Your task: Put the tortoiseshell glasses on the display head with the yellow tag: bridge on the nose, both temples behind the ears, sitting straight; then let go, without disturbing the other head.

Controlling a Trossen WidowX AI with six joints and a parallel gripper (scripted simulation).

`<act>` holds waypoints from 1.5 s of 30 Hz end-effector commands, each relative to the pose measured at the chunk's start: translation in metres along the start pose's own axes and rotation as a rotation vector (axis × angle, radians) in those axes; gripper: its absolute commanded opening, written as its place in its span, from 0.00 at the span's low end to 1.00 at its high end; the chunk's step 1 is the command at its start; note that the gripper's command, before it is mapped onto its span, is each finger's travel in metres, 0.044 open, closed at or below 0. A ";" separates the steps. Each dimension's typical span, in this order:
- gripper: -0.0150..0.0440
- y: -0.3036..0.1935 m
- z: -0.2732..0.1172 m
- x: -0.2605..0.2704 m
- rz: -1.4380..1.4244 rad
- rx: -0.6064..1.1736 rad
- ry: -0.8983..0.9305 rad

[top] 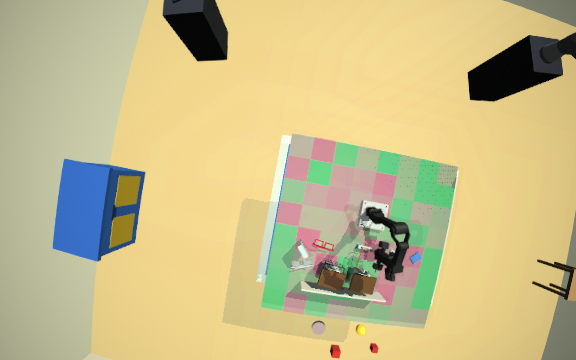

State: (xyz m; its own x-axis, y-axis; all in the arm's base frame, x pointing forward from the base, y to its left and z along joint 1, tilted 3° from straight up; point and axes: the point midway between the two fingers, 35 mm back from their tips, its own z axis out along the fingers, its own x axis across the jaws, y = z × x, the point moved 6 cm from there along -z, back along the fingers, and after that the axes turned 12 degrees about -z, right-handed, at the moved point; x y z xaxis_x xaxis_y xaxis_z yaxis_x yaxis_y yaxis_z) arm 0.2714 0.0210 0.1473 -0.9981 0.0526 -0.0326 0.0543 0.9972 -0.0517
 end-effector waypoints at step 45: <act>0.25 -0.014 -0.001 -0.067 -0.003 -0.003 -0.006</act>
State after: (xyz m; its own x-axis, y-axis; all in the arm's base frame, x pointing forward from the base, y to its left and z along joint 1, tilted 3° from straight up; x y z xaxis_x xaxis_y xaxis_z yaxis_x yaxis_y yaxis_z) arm 0.3341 0.0046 0.1515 -0.9977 0.0534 -0.0417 0.0556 0.9971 -0.0526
